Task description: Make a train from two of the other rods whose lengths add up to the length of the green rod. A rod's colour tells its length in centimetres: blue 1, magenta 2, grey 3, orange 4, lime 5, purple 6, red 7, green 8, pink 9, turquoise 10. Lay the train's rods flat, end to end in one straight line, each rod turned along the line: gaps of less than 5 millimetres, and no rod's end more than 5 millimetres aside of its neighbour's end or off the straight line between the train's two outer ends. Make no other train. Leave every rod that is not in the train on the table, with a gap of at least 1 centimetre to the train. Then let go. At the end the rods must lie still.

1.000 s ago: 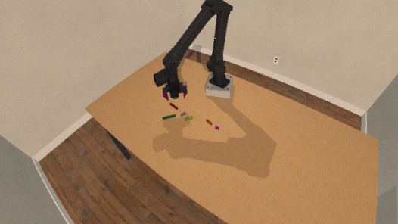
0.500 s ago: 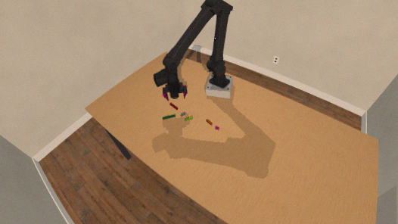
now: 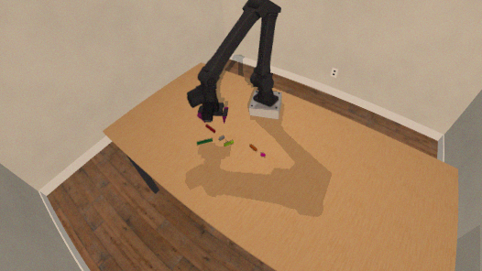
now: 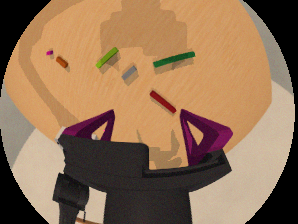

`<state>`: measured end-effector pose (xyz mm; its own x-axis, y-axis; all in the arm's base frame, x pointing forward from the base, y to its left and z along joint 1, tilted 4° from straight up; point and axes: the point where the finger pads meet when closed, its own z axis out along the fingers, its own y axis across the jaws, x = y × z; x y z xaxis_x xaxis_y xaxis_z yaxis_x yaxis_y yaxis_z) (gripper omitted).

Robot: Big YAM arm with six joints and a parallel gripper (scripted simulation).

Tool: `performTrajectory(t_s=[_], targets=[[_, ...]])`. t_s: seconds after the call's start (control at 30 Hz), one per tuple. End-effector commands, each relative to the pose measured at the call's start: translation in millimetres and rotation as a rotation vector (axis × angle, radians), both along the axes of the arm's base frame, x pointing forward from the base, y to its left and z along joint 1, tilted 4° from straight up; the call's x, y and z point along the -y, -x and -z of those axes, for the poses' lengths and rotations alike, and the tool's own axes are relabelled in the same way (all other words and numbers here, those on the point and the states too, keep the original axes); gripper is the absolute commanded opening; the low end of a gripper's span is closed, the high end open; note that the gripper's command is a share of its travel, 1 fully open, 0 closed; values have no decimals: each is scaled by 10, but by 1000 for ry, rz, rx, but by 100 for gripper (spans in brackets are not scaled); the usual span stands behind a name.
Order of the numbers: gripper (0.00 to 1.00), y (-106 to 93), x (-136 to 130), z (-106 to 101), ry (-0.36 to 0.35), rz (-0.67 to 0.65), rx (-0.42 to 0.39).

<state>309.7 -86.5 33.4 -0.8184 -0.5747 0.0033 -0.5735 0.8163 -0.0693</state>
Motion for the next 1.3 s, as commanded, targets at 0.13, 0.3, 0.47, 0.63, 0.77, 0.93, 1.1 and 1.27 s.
performTrajectory(t_s=[0.13, 0.3, 0.47, 0.63, 0.77, 0.93, 1.1, 1.27], targets=[[100, -302, -69, -119, 2, 214, 61], [100, -266, -125, -82, -4, 285, 54], [100, -253, -176, -59, -8, 358, 52], [100, -364, -253, -107, -19, 499, 81], [100, -323, -304, -71, -21, 566, 72], [100, -326, -345, -62, -25, 628, 75], [100, -375, -411, -76, -34, 734, 89], [100, -402, -493, -78, -43, 859, 97]])
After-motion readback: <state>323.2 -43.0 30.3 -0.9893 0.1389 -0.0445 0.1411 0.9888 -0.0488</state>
